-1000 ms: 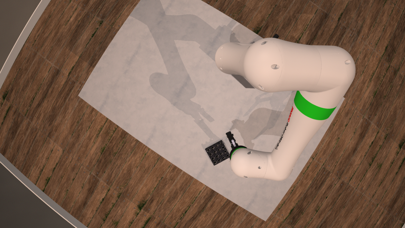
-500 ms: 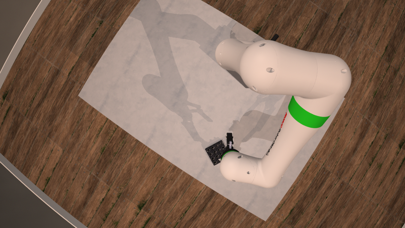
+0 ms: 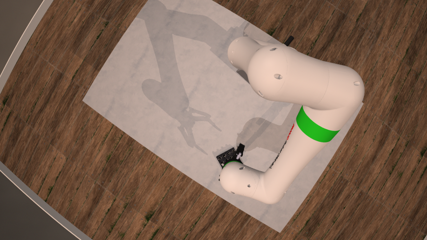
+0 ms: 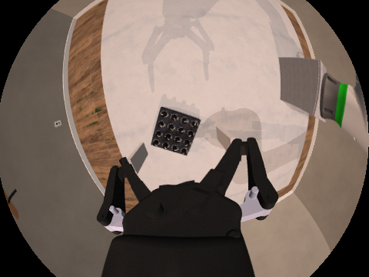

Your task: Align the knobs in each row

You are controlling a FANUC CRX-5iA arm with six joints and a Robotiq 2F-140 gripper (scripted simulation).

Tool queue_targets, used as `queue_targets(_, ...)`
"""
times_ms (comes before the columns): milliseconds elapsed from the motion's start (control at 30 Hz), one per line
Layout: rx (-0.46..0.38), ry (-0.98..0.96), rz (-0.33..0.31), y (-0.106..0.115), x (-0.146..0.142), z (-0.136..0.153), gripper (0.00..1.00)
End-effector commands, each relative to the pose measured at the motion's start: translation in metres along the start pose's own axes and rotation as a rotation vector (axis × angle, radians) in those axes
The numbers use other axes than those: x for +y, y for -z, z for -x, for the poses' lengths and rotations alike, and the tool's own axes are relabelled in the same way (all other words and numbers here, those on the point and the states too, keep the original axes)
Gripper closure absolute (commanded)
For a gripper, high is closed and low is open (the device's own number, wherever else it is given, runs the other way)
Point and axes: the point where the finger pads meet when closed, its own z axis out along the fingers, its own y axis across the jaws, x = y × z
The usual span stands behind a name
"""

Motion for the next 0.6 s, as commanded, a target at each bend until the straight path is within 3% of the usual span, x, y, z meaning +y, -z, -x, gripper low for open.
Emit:
queue_targets(0, 0.008, -0.156, 0.001, 0.002, -0.009, -0.011, 0.00)
queue_targets(433, 0.006, -0.562, -0.001, 0.006, -0.030, -0.044, 0.00)
queue_targets(567, 0.006, -0.595, -0.001, 0.007, -0.031, -0.047, 0.00)
